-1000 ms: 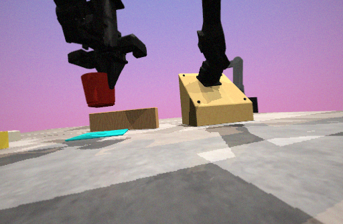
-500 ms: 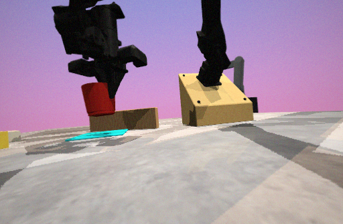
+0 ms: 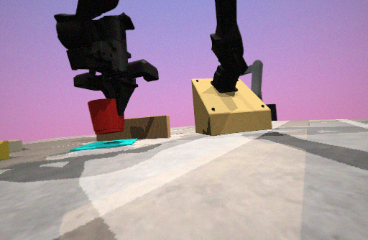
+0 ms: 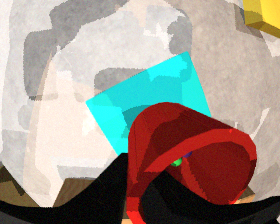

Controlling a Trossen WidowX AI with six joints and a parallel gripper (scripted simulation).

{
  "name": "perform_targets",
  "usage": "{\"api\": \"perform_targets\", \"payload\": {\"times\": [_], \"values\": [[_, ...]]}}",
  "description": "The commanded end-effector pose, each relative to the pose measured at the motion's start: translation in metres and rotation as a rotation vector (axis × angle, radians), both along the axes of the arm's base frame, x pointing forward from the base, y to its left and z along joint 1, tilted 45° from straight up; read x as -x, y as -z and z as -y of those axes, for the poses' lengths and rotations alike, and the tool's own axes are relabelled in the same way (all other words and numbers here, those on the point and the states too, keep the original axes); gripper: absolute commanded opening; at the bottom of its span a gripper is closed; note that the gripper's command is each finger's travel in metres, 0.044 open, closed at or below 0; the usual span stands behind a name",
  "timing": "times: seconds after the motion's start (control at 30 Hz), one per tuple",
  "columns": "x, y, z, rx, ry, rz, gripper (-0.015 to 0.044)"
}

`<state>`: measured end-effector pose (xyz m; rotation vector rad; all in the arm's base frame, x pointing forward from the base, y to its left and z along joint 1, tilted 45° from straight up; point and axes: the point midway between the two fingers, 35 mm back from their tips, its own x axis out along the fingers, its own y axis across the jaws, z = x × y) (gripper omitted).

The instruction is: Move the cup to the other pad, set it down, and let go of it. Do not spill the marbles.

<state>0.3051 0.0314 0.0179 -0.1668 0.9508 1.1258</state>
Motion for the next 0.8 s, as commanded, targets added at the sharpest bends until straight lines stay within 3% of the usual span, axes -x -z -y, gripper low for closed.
{"api": "perform_targets", "payload": {"times": [0.0,0.77], "values": [[0.001,0.004,-0.005,-0.008,0.005,-0.005,0.0],[0.0,0.012,-0.013,-0.002,-0.001,-0.001,0.0]]}}
